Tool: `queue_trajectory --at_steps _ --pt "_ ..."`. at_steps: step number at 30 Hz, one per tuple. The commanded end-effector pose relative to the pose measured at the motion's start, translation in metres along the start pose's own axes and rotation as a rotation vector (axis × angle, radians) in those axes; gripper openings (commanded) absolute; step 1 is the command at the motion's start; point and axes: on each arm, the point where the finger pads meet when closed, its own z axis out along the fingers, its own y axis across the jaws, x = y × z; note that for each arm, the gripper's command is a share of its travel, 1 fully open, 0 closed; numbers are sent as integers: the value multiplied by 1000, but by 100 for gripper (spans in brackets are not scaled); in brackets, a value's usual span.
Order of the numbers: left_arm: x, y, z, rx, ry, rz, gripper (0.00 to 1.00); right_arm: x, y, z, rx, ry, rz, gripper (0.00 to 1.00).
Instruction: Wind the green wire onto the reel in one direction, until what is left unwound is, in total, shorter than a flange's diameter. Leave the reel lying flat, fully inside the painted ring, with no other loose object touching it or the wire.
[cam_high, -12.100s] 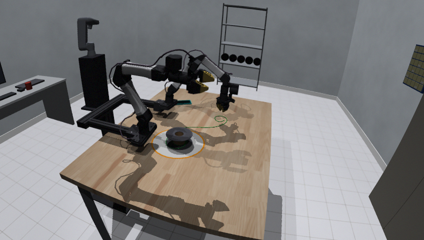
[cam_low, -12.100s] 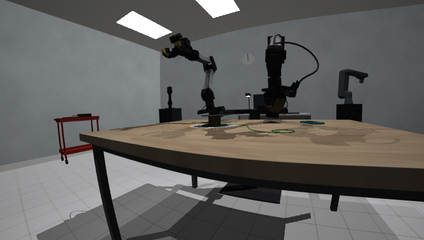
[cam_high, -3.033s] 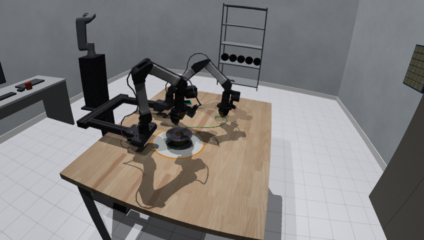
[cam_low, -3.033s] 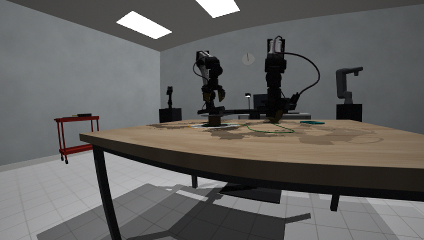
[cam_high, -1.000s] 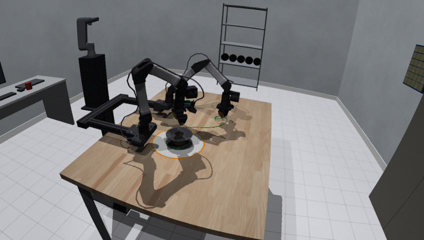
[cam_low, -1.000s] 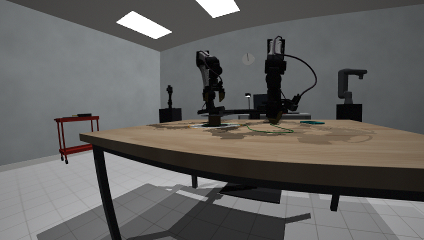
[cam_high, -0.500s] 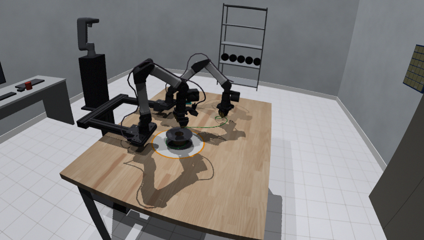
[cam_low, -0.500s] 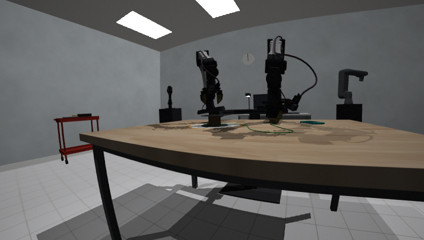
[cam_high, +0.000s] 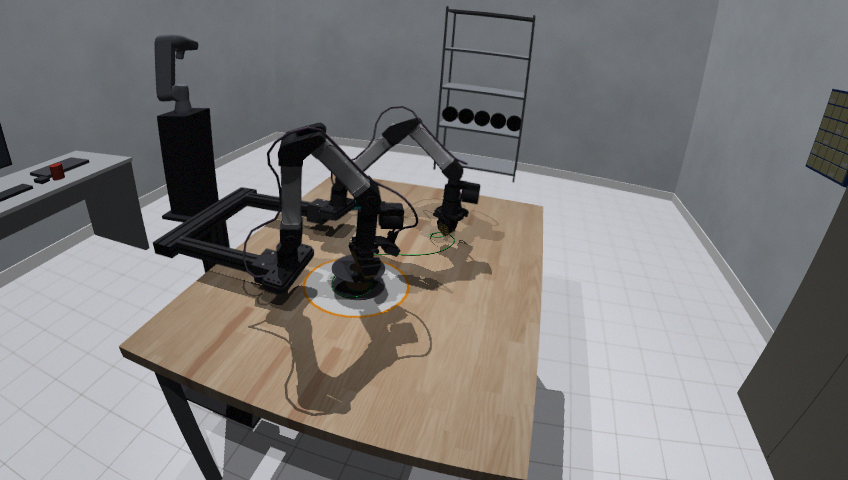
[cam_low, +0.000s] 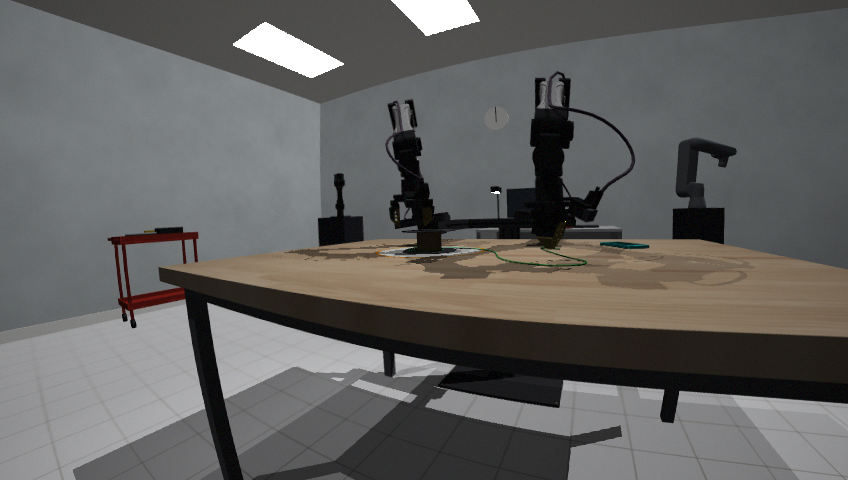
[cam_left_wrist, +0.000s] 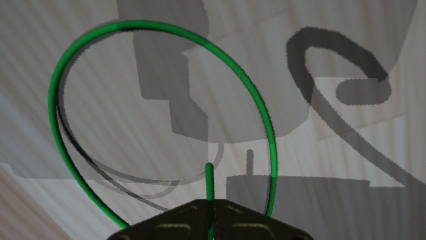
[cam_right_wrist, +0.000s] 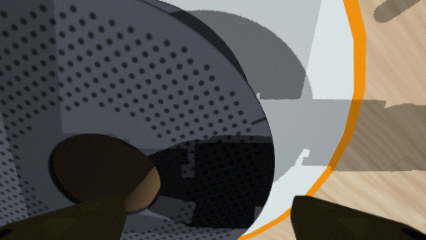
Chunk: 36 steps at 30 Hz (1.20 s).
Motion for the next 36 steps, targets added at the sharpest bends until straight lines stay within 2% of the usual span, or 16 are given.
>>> queue_trajectory --at_steps 1,22,24,27,31,36 --pt "-5 -6 -9 34 -21 -2 0 -16 -9 7 13 -58 -33 81" --pt "-2 -5 -10 34 -21 -2 0 -4 -4 -4 12 -58 7 81" --pt "-2 -5 -10 34 -21 -2 0 5 -3 -4 8 -59 122 81" --pt "-2 -5 -11 34 -21 -2 0 30 4 -2 -1 -60 442 81" --pt "-2 -5 -11 34 -21 -2 0 62 33 -1 -17 -52 673 81" --pt "-1 -6 -12 34 -21 -2 0 66 72 -1 -50 -36 894 81"
